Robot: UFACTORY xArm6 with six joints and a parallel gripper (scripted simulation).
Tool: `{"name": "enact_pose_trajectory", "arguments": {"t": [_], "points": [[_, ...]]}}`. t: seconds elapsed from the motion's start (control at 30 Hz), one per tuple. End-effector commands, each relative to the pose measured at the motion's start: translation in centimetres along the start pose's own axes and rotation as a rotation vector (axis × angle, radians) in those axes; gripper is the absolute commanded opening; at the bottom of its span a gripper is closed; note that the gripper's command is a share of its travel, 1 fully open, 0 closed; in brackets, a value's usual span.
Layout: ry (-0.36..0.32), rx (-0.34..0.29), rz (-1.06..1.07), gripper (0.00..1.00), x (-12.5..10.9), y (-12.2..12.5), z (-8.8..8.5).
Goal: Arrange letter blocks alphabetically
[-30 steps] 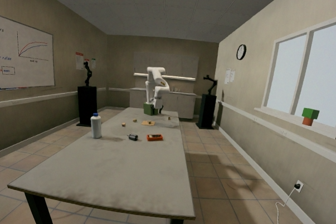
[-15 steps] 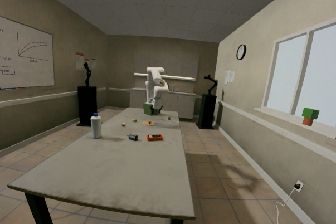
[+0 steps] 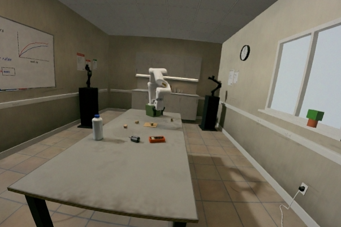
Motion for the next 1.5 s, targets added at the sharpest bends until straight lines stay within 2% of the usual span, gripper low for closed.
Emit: {"name": "enact_pose_trajectory", "arguments": {"t": [0.0,0.57,0.6,0.67,0.73,0.77,1.1,1.2,1.47], "points": [[-0.002,0.001,0.0,1.0,-0.1,0.0,-0.2],[-0.002,0.001,0.0,1.0,0.0,-0.2,-0.1],[-0.002,0.0,0.0,1.0,0.5,-0.9,-0.1],[-0.001,-0.002,0.0,1.0,3.2,-4.8,0.1],[-0.001,-0.002,0.0,1.0,3.2,-4.8,0.1],[-0.001,-0.002,0.0,1.0,4.6,-6.4,0.1],[-0.001,0.001,0.0,1.0,10.4,-11.7,0.3],[-0.001,0.002,0.0,1.0,12.0,-12.9,0.3],[-0.001,0.002,0.0,1.0,12.1,-12.9,0.3]]}}
Point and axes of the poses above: the point where the finger pads meet when closed, its own z axis out along the fingers, its own y axis across the jaws, x = y × z, the point moved 7 cm from there along -z, back along the fingers, and after that the axes turned 7 degrees about z, right-handed, at the moved point
